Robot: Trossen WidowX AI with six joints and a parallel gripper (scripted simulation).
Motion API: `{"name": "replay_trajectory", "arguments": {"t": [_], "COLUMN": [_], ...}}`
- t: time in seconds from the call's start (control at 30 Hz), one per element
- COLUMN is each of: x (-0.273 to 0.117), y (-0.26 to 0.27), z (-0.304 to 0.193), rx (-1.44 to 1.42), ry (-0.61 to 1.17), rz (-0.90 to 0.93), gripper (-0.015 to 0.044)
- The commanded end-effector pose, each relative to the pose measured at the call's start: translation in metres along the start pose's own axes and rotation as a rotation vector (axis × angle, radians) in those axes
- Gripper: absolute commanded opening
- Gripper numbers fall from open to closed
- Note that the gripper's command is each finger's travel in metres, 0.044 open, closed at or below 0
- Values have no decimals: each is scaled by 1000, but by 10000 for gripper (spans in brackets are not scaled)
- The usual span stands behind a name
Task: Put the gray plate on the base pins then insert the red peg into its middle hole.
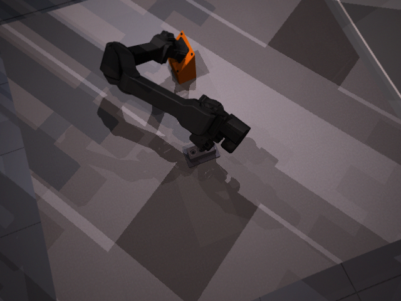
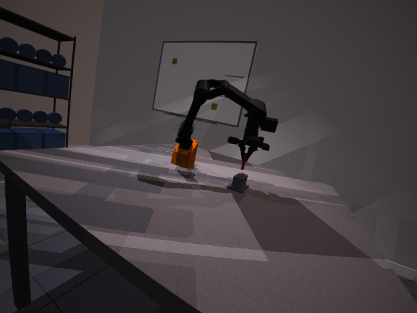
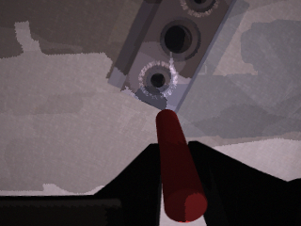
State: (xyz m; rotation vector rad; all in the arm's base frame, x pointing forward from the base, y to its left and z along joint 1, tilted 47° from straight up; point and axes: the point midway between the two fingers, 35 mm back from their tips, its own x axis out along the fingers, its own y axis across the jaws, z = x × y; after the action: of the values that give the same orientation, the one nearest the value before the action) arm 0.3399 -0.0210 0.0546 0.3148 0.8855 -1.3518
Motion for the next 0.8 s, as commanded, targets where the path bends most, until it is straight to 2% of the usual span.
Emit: {"name": "replay_trajectory", "arguments": {"t": [0.0, 0.37, 0.77], "x": [-1, 0, 0], "y": [-2, -11, -11], "z": [13, 47, 49], "rx": [1, 3, 3], "ry": [-9, -22, -23], "rz": [-1, -10, -11], "gripper": [0, 0, 0]}}
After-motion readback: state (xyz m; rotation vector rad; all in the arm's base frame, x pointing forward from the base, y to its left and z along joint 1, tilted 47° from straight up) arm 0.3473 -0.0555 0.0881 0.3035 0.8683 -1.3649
